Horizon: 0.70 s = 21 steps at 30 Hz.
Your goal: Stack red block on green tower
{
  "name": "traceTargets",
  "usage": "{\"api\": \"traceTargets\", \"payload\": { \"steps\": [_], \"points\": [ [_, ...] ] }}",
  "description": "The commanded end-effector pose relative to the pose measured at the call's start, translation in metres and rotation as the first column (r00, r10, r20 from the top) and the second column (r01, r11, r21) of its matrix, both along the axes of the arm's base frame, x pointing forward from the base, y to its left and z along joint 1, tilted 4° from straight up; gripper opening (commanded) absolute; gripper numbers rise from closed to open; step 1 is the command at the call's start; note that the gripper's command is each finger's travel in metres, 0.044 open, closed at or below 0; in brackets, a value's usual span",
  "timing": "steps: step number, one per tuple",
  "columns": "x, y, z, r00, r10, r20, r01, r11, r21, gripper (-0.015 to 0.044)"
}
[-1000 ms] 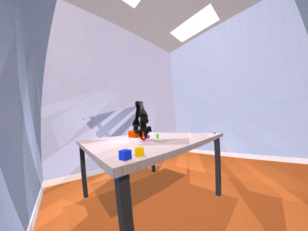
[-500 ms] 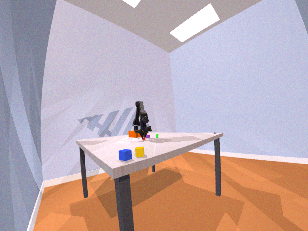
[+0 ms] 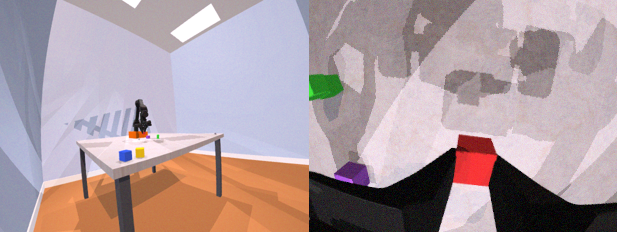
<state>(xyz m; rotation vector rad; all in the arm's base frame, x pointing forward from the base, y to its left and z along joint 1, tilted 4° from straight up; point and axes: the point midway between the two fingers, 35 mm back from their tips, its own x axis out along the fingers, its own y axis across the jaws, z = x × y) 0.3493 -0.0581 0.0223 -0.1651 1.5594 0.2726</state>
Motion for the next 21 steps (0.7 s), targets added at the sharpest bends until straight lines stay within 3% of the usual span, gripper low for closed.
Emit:
{"api": "traceTargets", "payload": {
  "steps": [1, 8, 21],
  "points": [
    [0.003, -0.002, 0.026, 1.000, 0.005, 0.019, -0.005, 1.000, -0.001, 0.0000],
    [0.003, -0.003, 0.052, 1.000, 0.005, 0.019, -0.005, 1.000, -0.001, 0.0000],
    [0.001, -0.004, 0.053, 1.000, 0.005, 0.019, -0.005, 1.000, -0.001, 0.0000]
  ]
}}
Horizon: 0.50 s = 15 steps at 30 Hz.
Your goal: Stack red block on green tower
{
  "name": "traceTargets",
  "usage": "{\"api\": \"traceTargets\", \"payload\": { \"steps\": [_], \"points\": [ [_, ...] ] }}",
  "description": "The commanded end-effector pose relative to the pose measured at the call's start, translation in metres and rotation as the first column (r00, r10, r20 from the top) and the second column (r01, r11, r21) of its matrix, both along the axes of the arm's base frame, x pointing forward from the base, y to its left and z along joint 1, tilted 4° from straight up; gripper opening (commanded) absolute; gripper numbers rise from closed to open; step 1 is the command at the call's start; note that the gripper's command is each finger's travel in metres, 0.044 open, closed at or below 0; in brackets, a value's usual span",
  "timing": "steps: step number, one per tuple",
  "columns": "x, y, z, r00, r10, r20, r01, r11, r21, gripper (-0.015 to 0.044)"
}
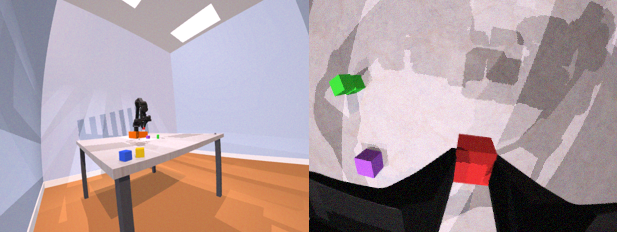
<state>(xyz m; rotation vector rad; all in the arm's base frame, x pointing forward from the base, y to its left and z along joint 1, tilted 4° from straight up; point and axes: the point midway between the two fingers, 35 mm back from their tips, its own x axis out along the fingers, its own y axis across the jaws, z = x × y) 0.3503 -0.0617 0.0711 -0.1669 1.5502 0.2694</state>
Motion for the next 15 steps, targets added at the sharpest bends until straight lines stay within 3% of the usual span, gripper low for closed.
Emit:
{"api": "traceTargets", "payload": {
  "steps": [1, 15],
  "points": [
    [0.000, 0.001, 0.004, 1.000, 0.005, 0.009, -0.005, 1.000, 0.001, 0.0000],
    [0.000, 0.082, 0.010, 1.000, 0.005, 0.010, -0.005, 1.000, 0.006, 0.0000]
  ]
}}
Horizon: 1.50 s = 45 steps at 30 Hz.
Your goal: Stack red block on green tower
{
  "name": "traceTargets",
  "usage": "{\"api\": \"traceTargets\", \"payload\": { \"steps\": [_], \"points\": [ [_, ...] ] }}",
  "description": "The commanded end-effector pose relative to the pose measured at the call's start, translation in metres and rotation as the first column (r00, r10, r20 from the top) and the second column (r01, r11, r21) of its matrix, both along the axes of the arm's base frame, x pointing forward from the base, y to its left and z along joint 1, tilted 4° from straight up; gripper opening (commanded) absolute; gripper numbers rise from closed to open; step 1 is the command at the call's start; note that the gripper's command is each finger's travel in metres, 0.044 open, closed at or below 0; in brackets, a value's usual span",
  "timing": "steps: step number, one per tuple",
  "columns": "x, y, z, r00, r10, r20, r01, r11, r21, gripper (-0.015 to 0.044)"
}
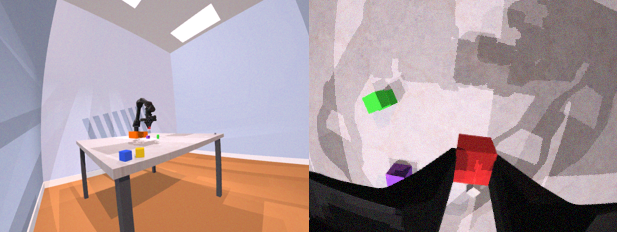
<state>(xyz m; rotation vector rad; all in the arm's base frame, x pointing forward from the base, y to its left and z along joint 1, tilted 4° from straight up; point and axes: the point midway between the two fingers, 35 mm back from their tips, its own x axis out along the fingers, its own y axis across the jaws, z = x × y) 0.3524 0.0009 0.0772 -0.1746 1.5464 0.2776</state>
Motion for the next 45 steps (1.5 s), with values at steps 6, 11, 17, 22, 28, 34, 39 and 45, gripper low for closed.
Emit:
{"api": "traceTargets", "payload": {
  "steps": [6, 11, 17, 22, 28, 34, 39, 45],
  "points": [
    [-0.009, 0.055, 0.006, 1.000, -0.007, 0.008, 0.007, 1.000, 0.008, 0.0000],
    [-0.015, 0.080, 0.008, 1.000, -0.015, 0.011, 0.014, 1.000, 0.007, 0.0000],
    [-0.027, 0.112, 0.011, 1.000, -0.010, 0.008, 0.010, 1.000, 0.014, 0.0000],
    [-0.034, 0.126, 0.012, 1.000, -0.005, 0.003, 0.004, 1.000, 0.018, 0.0000],
    [-0.033, 0.128, -0.007, 1.000, -0.005, 0.003, 0.004, 1.000, 0.018, 0.0000],
    [-0.034, 0.129, -0.032, 1.000, -0.005, 0.003, 0.004, 1.000, 0.018, 0.0000],
    [-0.033, 0.129, -0.038, 1.000, -0.005, 0.003, 0.004, 1.000, 0.018, 0.0000],
    [-0.033, 0.131, -0.062, 1.000, -0.005, 0.003, 0.004, 1.000, 0.018, 0.0000]
  ]
}}
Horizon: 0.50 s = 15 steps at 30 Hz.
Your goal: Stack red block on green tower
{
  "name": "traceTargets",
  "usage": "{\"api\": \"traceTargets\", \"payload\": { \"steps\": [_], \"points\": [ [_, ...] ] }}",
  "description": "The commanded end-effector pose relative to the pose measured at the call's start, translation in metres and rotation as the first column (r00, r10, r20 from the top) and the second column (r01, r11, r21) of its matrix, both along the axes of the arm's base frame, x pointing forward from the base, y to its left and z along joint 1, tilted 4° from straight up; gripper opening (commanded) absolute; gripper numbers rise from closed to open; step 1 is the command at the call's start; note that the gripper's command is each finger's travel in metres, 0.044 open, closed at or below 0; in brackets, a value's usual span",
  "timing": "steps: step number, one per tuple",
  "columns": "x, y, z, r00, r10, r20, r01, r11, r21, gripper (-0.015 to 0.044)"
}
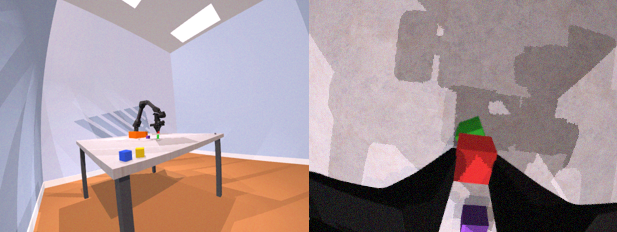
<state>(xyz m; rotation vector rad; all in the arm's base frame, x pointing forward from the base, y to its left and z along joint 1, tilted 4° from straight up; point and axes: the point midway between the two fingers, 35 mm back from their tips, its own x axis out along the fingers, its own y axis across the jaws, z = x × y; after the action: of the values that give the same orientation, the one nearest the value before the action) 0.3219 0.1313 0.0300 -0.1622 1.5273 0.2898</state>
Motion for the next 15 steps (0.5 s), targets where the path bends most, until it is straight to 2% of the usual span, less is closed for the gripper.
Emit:
{"api": "traceTargets", "payload": {
  "steps": [1, 15],
  "points": [
    [-0.0029, 0.0004, -0.0148, 1.000, -0.005, -0.013, 0.005, 1.000, 0.000, 0.0000],
    [-0.0029, 0.0003, -0.0144, 1.000, -0.005, -0.013, 0.005, 1.000, 0.000, 0.0000]
  ]
}}
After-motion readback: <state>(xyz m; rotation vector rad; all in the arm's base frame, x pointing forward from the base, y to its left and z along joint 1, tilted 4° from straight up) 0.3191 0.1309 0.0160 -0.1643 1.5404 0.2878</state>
